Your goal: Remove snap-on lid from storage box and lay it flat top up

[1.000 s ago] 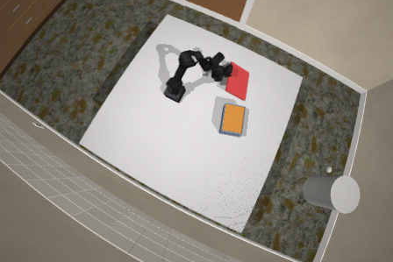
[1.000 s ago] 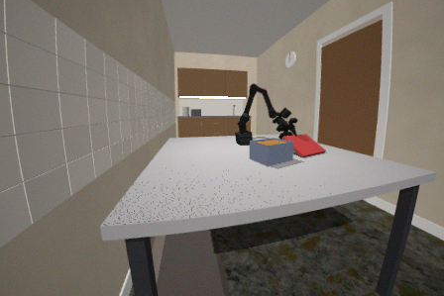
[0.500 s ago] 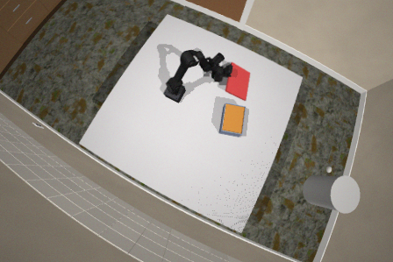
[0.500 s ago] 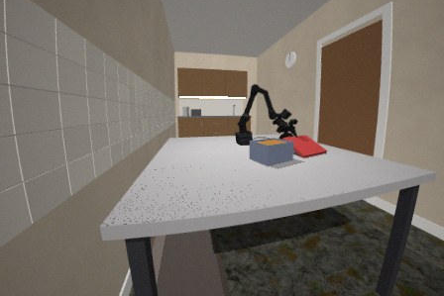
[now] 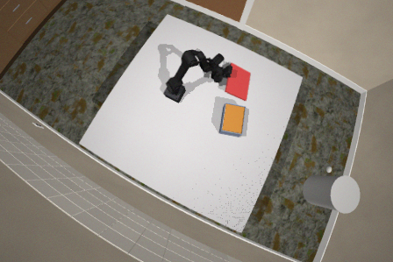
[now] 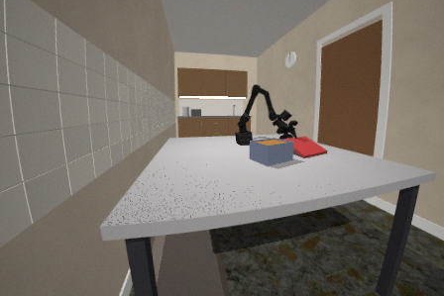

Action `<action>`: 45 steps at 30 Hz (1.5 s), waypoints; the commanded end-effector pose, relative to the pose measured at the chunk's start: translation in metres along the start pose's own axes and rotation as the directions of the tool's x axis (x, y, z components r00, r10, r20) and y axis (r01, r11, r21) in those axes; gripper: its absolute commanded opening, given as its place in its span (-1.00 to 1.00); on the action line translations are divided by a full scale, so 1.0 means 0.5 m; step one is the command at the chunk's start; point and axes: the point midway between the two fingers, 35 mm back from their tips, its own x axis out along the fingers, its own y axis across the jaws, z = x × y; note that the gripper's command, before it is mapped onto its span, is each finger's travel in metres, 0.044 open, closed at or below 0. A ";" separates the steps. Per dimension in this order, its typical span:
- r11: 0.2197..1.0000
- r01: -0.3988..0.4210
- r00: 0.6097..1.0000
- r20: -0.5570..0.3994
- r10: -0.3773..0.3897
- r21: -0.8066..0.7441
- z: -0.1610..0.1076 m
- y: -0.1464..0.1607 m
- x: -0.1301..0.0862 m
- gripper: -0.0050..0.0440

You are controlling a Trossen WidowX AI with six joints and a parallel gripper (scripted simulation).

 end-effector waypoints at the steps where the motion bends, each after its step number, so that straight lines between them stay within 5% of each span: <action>1: 0.997 0.070 0.998 0.012 -0.069 -0.036 0.016 -0.051 0.014 -1.00; 38: 1.000 0.006 1.000 0.002 -0.006 -0.004 0.001 -0.006 0.003 -1.00; 39: 1.000 0.006 1.000 0.002 -0.006 -0.004 0.001 -0.007 0.003 -0.70; 41: 1.000 0.006 1.000 0.002 -0.006 -0.004 0.001 -0.009 0.003 -0.50; 45: 1.000 0.006 1.000 0.002 -0.006 -0.004 0.001 -0.010 0.004 -0.43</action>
